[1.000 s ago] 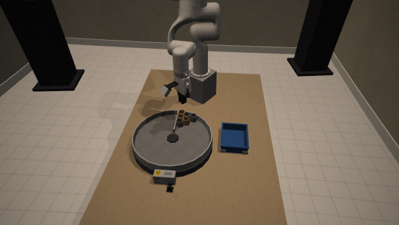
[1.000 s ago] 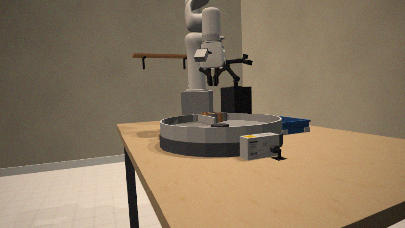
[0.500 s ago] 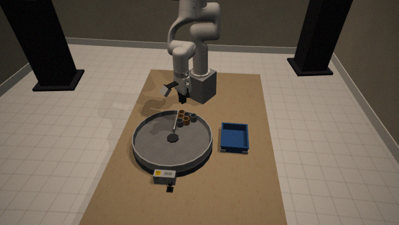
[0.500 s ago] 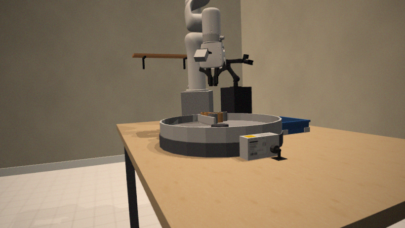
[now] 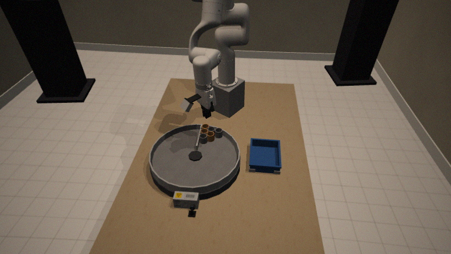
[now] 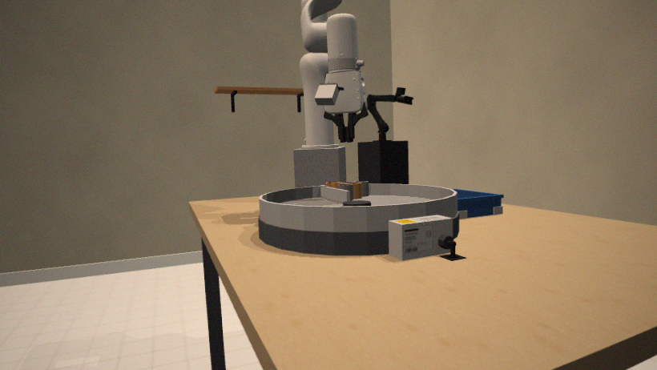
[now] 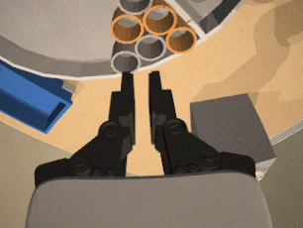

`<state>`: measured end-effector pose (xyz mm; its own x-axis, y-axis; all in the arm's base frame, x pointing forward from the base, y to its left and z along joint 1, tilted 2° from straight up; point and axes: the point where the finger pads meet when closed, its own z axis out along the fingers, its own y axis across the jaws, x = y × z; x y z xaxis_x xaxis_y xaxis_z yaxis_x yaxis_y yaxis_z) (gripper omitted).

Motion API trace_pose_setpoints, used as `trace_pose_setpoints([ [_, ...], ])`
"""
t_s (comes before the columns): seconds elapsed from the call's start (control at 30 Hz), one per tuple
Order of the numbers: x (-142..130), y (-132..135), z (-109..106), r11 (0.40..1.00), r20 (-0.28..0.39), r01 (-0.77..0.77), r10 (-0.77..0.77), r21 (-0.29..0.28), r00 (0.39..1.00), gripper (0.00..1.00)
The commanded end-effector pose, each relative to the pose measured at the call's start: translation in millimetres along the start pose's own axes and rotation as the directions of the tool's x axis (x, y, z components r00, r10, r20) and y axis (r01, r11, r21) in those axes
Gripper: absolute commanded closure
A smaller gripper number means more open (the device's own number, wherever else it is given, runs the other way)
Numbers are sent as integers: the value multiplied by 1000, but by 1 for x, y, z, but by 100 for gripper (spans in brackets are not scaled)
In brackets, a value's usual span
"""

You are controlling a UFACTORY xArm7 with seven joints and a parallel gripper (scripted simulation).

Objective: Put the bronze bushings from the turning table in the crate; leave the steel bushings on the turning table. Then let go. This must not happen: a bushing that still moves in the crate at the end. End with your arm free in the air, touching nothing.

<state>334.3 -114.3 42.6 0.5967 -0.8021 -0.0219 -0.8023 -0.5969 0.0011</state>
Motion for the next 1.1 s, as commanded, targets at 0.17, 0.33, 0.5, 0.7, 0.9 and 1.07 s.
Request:
trace_pose_setpoints([
  [0.17, 1, -9, 19, 1000, 178, 1, -2, 3, 984, 89],
  [0.33, 2, -15, 34, 1000, 302, 2, -3, 4, 953, 89],
  [0.5, 2, -20, 47, 1000, 403, 2, -4, 5, 915, 89],
  [0.7, 1, -25, 57, 1000, 485, 2, -6, 8, 875, 89],
  [0.9, 1, -30, 70, 1000, 576, 2, -6, 6, 818, 89],
  [1.07, 1, -31, 72, 1000, 597, 2, -7, 8, 803, 89],
])
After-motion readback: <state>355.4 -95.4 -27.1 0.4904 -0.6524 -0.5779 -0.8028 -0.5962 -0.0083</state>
